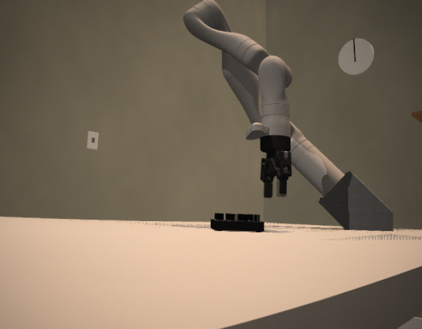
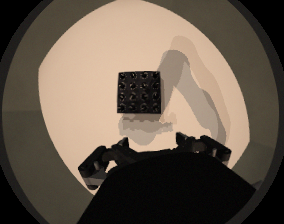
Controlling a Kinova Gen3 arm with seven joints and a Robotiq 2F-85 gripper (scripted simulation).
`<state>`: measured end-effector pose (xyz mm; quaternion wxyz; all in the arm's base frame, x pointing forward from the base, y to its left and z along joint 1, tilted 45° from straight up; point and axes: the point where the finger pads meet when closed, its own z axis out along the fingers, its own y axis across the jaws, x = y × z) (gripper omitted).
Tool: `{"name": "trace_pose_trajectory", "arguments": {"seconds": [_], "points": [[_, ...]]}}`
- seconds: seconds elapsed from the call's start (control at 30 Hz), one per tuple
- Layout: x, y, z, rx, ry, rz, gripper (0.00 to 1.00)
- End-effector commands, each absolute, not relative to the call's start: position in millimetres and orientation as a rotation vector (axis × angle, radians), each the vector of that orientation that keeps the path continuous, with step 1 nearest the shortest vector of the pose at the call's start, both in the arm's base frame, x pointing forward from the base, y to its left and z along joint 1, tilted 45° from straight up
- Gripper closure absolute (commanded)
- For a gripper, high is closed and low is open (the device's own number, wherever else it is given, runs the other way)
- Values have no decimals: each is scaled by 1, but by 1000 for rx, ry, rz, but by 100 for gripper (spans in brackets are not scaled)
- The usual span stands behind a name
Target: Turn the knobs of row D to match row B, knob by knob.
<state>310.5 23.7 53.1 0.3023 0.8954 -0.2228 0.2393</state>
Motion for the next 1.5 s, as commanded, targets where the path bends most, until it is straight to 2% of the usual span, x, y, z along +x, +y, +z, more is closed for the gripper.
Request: {"name": "trace_pose_trajectory", "arguments": {"seconds": [0.0,1.47], "points": [[311,24,53,2375,-590,635,0],[312,24,54,2366,-665,661,0]]}}
